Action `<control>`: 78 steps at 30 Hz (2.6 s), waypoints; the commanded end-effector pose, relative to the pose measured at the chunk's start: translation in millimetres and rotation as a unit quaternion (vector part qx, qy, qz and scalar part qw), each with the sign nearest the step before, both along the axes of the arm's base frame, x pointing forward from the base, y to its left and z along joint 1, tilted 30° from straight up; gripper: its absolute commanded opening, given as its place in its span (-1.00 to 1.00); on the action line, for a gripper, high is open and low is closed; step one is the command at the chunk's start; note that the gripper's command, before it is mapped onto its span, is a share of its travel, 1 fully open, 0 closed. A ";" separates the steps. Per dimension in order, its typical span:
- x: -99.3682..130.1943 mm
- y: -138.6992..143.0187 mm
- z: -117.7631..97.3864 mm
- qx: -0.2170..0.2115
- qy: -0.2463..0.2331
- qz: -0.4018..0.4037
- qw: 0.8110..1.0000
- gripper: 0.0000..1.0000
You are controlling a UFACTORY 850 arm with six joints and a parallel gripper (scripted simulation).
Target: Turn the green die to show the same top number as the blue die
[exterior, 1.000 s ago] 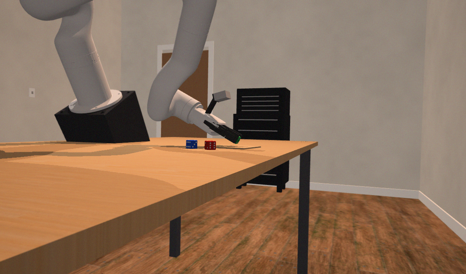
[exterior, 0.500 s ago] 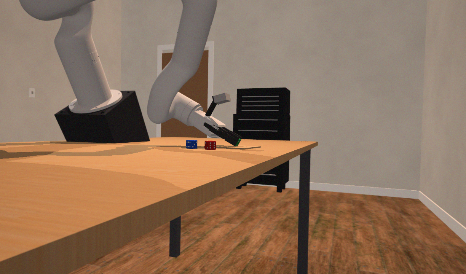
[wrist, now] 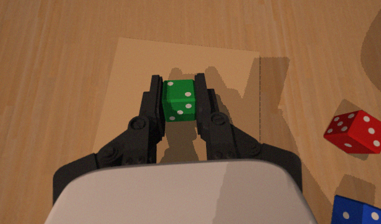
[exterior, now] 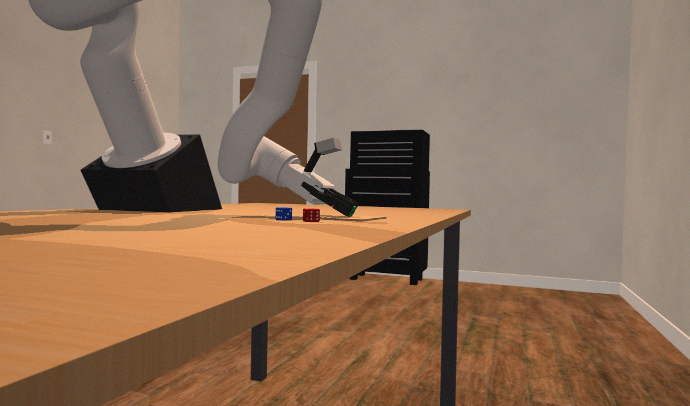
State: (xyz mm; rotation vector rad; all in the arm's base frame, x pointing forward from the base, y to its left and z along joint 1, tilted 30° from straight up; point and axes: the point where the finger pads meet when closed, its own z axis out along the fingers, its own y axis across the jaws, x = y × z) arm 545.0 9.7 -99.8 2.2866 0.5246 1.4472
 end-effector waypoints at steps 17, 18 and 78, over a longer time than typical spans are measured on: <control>0.4 0.3 0.5 0.000 -0.001 0.000 1.000 -0.58; 0.4 0.3 0.5 0.000 -0.001 0.000 1.000 -0.58; 0.4 0.3 0.5 0.000 -0.001 0.000 1.000 -0.17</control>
